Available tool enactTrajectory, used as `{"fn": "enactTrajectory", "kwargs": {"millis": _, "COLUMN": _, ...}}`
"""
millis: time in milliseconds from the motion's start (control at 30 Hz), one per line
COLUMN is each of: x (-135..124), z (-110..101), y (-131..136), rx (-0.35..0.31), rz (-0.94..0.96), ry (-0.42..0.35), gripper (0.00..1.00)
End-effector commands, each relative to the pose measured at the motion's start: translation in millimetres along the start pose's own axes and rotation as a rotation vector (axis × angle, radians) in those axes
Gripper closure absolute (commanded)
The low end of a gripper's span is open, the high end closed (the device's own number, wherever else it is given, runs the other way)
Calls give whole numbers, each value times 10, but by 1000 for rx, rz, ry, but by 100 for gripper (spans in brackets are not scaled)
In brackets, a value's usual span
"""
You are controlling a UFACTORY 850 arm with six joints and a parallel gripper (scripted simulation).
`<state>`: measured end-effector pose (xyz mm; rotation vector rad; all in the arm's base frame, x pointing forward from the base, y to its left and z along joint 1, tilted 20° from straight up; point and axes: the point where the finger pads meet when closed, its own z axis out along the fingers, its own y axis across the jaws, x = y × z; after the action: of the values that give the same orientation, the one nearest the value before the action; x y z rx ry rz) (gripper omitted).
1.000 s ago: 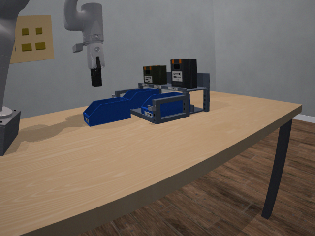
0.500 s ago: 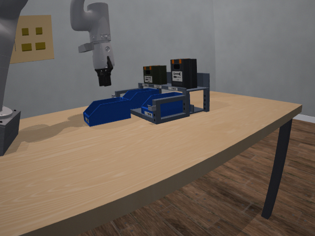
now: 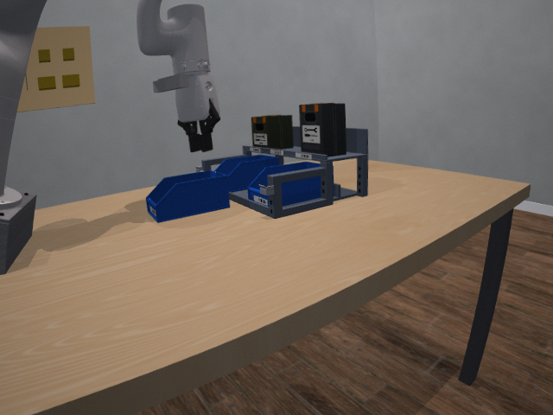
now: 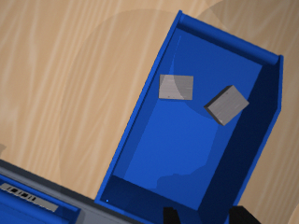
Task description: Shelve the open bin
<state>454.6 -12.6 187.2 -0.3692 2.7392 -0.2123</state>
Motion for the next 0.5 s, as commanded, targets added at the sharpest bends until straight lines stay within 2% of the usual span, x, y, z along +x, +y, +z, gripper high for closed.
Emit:
{"fn": "enactTrajectory", "kwargs": {"millis": 0, "x": -143, "z": 47, "y": -151, "rx": -22, "rz": -100, "ry": 27, "gripper": 66}}
{"fn": "enactTrajectory", "kwargs": {"millis": 300, "x": -143, "z": 47, "y": -151, "rx": -22, "rz": -100, "ry": 27, "gripper": 66}}
{"fn": "enactTrajectory", "kwargs": {"millis": 333, "x": -181, "z": 59, "y": -199, "rx": -8, "rz": -148, "ry": -8, "gripper": 66}}
{"fn": "enactTrajectory", "kwargs": {"millis": 467, "x": -356, "z": 96, "y": -410, "rx": -16, "rz": -356, "ry": 0, "gripper": 66}}
